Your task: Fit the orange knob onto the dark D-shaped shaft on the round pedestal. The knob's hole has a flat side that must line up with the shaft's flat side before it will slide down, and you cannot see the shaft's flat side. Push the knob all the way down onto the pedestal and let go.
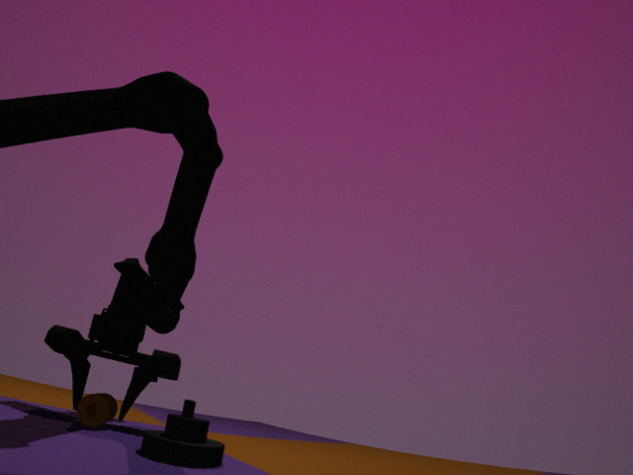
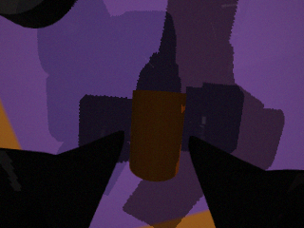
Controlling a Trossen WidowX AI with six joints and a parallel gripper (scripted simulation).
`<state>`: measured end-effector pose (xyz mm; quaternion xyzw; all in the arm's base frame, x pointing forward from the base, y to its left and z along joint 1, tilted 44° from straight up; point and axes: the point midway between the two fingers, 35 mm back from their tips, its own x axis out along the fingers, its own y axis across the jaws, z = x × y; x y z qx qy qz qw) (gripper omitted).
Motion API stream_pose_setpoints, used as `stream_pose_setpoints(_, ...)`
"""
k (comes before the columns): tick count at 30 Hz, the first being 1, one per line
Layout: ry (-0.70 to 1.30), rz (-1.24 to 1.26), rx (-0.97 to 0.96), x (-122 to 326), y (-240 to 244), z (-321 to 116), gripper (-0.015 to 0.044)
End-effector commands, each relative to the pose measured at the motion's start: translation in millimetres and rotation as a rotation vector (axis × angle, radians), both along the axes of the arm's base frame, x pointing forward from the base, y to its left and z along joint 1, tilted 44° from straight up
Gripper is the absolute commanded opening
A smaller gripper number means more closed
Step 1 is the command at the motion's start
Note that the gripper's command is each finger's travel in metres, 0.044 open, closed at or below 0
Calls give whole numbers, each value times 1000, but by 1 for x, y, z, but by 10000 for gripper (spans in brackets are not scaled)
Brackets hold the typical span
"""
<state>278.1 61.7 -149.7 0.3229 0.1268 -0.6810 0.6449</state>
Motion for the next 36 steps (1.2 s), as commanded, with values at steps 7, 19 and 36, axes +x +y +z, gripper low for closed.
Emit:
stream_pose_setpoints(7,-1,6,-4,1,0,0,240)
stream_pose_setpoints(19,-1,6,-4,1,0,0,179)
stream_pose_setpoints(36,-29,56,212,-3,-3,13,179)
